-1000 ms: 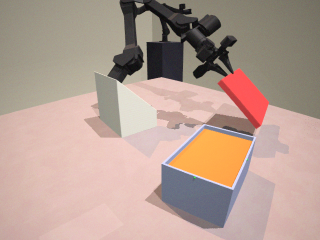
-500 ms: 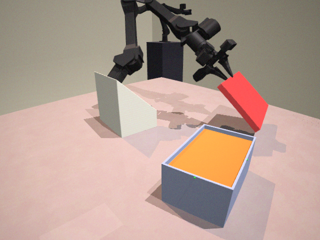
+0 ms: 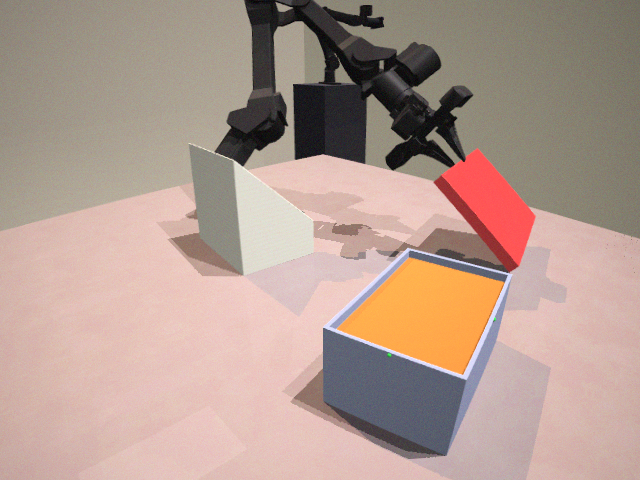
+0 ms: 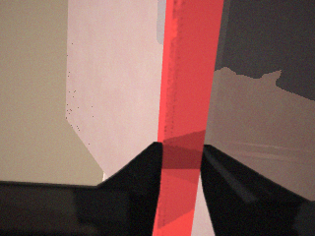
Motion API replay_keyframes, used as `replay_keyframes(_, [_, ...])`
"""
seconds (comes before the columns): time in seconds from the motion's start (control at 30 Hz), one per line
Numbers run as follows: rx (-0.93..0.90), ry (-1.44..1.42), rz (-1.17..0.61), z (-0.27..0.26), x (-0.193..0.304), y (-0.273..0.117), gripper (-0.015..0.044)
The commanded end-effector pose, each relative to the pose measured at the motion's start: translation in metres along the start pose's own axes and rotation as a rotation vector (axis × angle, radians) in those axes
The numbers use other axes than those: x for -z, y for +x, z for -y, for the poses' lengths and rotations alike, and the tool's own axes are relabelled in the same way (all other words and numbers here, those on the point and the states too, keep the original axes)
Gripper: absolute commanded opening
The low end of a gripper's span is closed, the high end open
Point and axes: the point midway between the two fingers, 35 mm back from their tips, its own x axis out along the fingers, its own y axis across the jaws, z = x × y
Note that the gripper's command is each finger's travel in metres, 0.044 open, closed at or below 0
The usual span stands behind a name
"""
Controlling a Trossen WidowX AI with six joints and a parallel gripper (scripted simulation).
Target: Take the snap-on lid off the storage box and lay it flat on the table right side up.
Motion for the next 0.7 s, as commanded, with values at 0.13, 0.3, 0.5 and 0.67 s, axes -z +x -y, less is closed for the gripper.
replay_keyframes(0.13, [-0.009, 0.004, 0.008, 0.004, -0.002, 0.004, 0.0])
replay_keyframes(0.3, [-0.009, 0.005, 0.008, 0.007, -0.002, 0.007, 0.0])
replay_keyframes(0.5, [-0.009, 0.005, 0.008, 0.011, -0.002, 0.01, 0.0])
replay_keyframes(0.67, [-0.009, 0.005, 0.007, 0.014, -0.002, 0.013, 0.0])
